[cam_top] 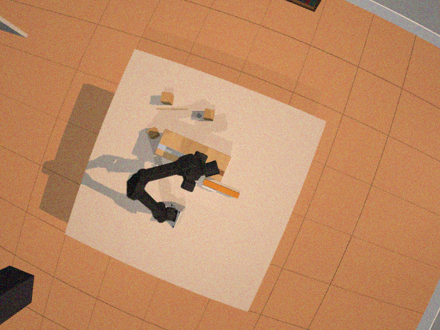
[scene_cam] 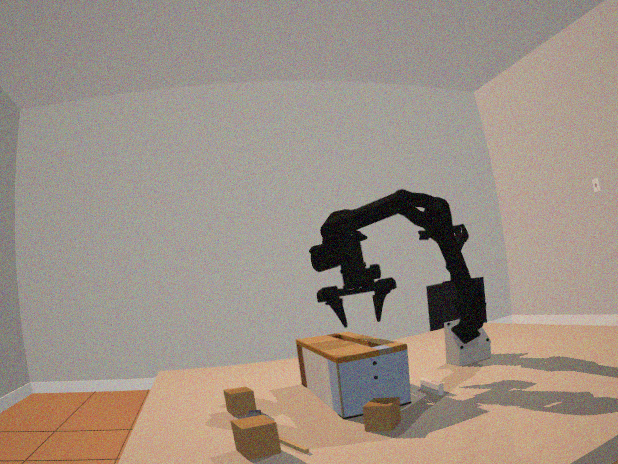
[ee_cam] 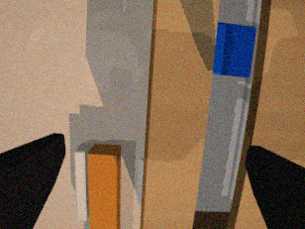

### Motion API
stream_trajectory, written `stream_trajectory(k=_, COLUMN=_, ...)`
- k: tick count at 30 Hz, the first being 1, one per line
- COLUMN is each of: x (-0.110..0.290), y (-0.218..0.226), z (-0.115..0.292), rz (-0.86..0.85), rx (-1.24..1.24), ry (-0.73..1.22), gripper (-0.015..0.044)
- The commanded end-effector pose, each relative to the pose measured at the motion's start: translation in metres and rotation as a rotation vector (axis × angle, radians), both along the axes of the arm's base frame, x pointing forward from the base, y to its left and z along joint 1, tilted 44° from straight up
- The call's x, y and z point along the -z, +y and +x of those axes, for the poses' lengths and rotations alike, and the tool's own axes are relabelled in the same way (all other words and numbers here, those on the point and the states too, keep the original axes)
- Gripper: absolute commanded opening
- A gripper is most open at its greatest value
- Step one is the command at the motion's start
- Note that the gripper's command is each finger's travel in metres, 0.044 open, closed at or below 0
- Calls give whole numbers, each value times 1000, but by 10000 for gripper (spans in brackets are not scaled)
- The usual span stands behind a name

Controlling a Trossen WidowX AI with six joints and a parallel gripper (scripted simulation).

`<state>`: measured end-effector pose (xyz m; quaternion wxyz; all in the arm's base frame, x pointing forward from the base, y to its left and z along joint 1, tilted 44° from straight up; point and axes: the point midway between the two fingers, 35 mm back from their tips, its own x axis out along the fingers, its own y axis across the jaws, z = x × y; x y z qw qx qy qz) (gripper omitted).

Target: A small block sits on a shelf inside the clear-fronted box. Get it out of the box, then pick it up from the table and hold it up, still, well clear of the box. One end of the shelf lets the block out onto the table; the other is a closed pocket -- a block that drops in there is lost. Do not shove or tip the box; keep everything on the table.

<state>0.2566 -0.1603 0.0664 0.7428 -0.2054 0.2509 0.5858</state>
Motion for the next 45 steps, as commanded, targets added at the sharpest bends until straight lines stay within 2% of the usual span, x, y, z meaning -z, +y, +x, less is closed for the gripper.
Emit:
stream_trajectory(k=1, x=-10, y=9, z=-6, rz=35, rx=8, ry=-28, gripper=400)
stream_trajectory(k=45, x=37, y=51, z=6, rz=46, rx=3, ry=-22, gripper=400)
